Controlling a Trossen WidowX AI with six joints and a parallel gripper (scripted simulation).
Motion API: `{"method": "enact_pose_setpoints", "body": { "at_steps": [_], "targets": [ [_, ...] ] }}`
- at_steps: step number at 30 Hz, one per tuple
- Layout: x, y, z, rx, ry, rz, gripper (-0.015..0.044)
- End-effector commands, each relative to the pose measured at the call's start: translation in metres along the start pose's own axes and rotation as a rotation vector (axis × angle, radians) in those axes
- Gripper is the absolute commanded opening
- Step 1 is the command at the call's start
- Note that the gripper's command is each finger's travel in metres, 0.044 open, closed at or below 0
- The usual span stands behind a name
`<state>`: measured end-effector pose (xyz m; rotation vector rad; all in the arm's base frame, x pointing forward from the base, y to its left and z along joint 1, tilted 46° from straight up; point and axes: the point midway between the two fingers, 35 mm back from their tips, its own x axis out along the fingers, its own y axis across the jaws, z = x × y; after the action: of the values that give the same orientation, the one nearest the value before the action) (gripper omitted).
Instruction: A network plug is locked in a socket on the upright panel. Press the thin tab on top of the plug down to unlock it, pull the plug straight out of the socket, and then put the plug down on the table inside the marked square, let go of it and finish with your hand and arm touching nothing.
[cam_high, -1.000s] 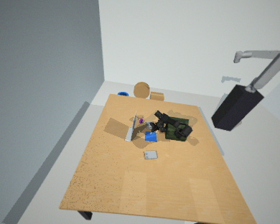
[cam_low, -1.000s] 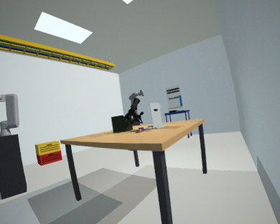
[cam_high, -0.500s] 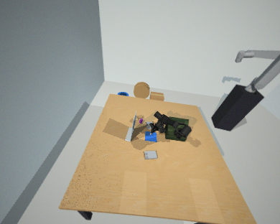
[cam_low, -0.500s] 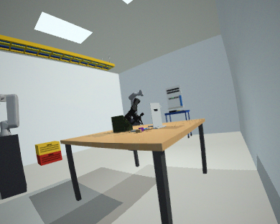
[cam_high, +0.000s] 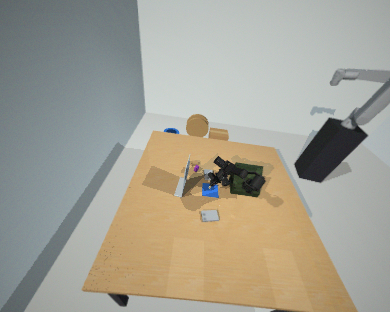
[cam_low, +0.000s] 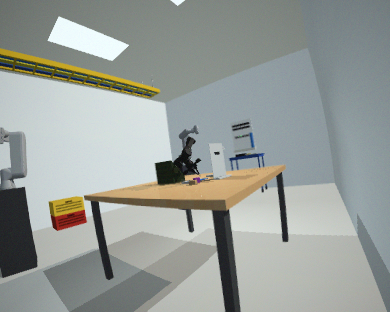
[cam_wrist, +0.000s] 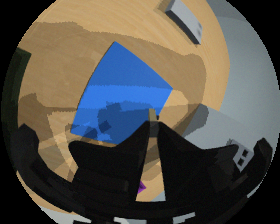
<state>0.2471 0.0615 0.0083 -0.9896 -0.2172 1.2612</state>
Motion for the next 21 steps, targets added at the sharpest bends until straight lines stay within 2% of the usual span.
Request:
{"method": "enact_pose_setpoints", "body": {
  "at_steps": [1, 21],
  "targets": [
    [0.003, 0.004, 0.001, 0.009, 0.0, 0.005, 0.0],
    [0.014, 0.012, 0.004, 0.01, -0.002, 0.001, 0.0]
  ]
}}
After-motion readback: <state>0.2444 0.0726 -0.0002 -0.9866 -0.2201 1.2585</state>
